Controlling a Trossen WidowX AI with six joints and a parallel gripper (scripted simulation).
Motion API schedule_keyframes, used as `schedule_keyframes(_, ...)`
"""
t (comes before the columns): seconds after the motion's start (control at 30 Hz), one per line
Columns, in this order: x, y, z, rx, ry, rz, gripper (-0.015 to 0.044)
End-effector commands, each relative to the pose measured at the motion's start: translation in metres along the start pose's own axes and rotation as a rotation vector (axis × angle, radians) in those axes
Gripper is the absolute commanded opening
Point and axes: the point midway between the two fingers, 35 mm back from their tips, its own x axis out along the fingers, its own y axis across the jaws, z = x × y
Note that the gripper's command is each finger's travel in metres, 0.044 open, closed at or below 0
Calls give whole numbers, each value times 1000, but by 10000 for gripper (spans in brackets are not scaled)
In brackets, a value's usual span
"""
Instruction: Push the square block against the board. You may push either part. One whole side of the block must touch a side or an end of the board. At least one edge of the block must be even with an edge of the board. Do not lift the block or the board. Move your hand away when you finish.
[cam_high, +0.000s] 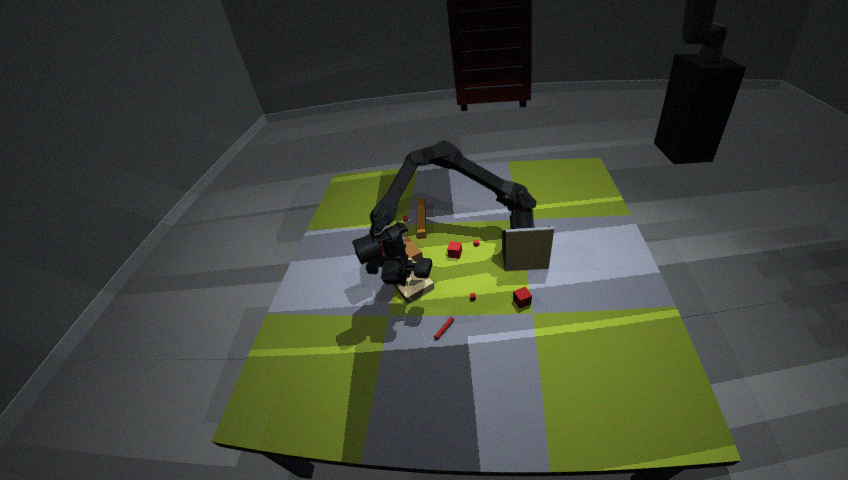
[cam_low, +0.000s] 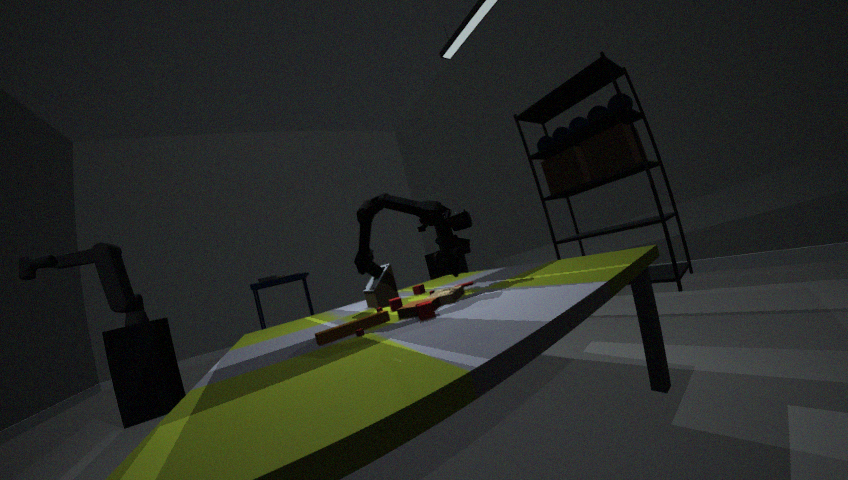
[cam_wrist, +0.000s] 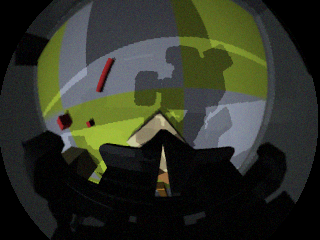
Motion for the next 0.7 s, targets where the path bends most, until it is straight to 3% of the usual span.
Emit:
schedule_keyframes(0.0, 0, -23, -7, 165, 5, -5, 0)
schedule_keyframes(0.67, 3, -101, -51, 788, 20, -20, 0)
